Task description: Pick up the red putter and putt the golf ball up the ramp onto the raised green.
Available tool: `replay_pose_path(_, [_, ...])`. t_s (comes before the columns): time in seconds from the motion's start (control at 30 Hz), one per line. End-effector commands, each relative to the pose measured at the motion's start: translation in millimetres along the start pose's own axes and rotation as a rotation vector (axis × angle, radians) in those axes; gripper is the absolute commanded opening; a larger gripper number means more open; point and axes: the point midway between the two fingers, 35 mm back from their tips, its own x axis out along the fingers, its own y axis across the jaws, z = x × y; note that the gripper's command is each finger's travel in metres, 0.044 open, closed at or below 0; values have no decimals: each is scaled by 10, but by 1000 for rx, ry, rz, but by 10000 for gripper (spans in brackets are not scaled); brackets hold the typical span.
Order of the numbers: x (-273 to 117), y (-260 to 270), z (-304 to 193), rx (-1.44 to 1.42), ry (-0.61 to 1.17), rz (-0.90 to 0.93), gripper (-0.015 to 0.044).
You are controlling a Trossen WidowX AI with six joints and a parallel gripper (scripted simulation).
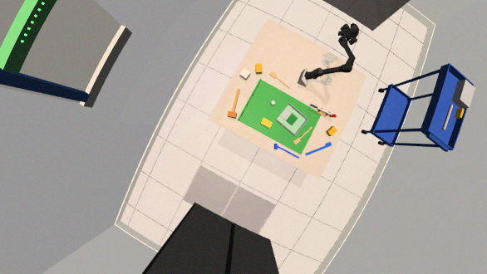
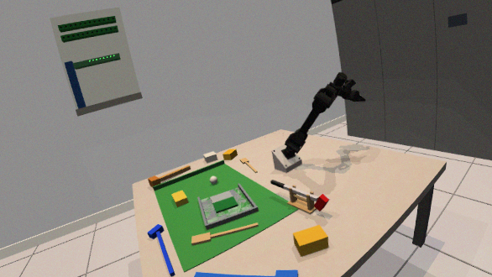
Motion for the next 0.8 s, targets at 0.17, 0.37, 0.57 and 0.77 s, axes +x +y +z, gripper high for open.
replay_pose_path(0.17, [-473,202,236,-54,-98,141,440])
replay_pose_path(0.37, [-1130,622,383,-171,-225,358,440])
replay_pose_path(0.57, [-1790,930,445,-293,-358,554,440])
replay_pose_path(0.77, [-2504,1073,443,-349,-472,727,440])
